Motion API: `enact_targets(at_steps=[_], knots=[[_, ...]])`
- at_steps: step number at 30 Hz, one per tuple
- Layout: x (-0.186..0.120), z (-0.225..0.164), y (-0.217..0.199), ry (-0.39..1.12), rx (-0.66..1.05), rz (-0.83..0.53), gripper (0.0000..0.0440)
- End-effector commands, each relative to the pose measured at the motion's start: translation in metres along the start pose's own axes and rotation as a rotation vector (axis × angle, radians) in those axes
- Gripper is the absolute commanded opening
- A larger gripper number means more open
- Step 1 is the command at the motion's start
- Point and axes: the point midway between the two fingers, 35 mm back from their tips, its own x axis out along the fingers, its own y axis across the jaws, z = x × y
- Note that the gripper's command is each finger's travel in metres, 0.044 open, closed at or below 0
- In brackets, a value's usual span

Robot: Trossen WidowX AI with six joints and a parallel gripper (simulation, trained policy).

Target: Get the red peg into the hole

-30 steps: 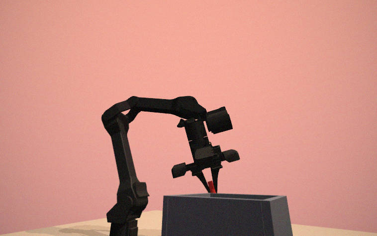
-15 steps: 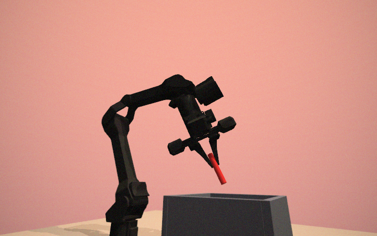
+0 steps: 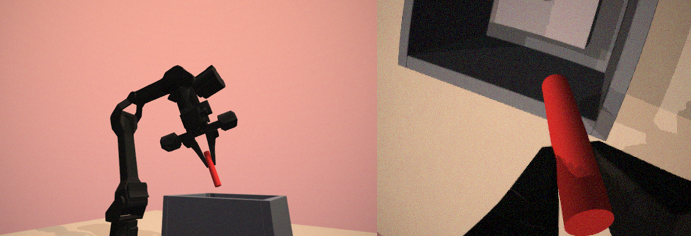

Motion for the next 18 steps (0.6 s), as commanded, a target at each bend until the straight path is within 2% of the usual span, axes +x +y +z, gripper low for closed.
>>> enact_targets(at_steps=[1,18], knots=[[0.003,0.010,0.000,-0.006,0.009,-0.019,0.0000],[0.031,0.052,0.000,0.015,0.050,-0.080,0.0000]])
